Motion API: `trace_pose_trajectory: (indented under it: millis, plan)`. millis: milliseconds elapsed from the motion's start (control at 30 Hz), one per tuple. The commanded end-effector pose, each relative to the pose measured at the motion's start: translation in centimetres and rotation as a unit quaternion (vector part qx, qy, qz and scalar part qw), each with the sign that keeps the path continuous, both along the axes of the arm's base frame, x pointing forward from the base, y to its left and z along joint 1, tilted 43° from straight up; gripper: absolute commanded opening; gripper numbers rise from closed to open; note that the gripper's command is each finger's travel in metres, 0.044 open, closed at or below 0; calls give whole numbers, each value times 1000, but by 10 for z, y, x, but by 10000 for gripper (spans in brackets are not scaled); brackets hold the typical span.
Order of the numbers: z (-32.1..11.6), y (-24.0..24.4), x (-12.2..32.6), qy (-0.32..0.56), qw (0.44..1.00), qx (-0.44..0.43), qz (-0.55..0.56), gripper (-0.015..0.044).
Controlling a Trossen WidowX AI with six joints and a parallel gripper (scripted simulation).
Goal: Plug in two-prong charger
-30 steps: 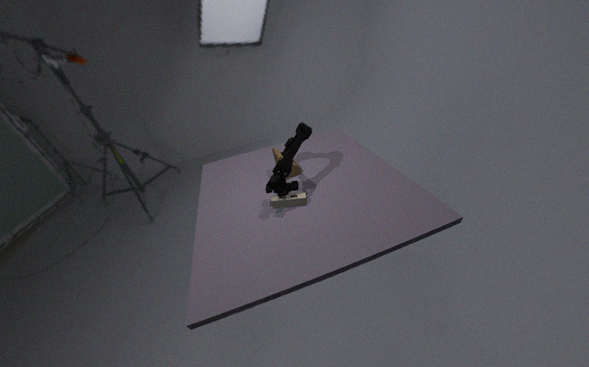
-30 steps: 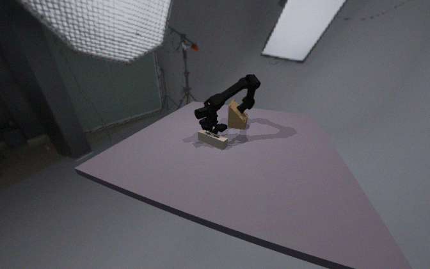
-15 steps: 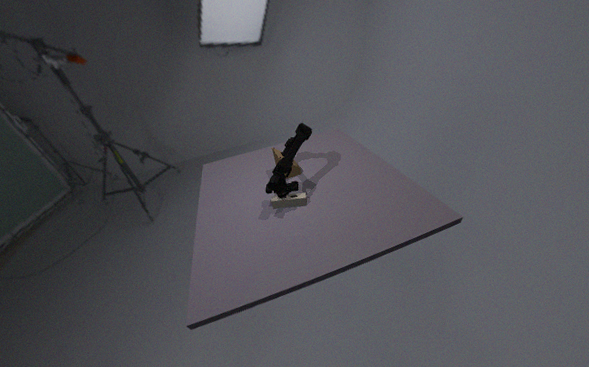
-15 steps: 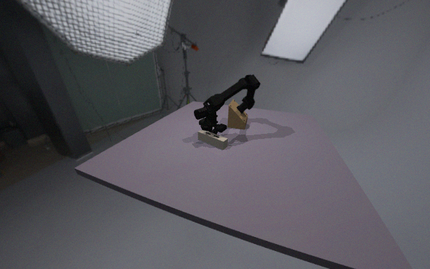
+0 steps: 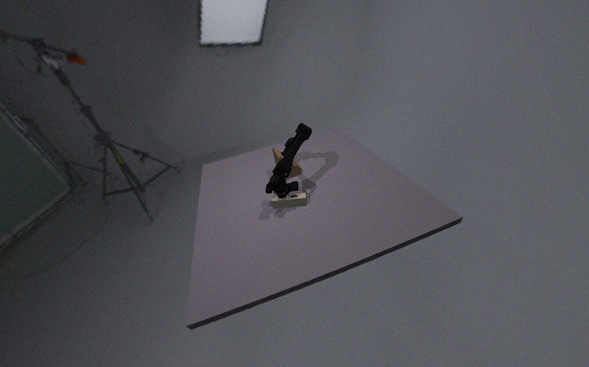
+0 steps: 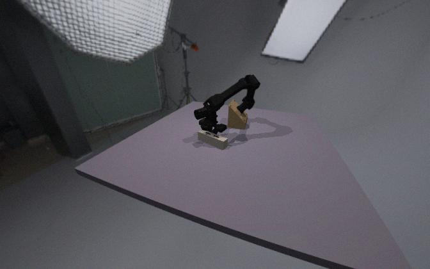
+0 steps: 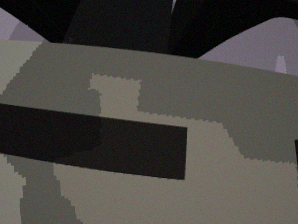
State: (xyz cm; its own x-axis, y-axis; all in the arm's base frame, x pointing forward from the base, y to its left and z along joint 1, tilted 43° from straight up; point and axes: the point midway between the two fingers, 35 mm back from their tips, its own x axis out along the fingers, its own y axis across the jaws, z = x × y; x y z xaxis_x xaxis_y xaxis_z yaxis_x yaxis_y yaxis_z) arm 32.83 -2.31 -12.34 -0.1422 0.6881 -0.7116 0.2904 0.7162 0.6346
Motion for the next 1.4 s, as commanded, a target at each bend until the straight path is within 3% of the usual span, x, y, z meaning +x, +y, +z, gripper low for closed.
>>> trace_pose_trajectory:
  millis: [0,1367]
  plan:
    - [-2,-1,7,-17,1000,-3,-2,0]
    - [2,-4,7,-17,1000,-3,-2,0]
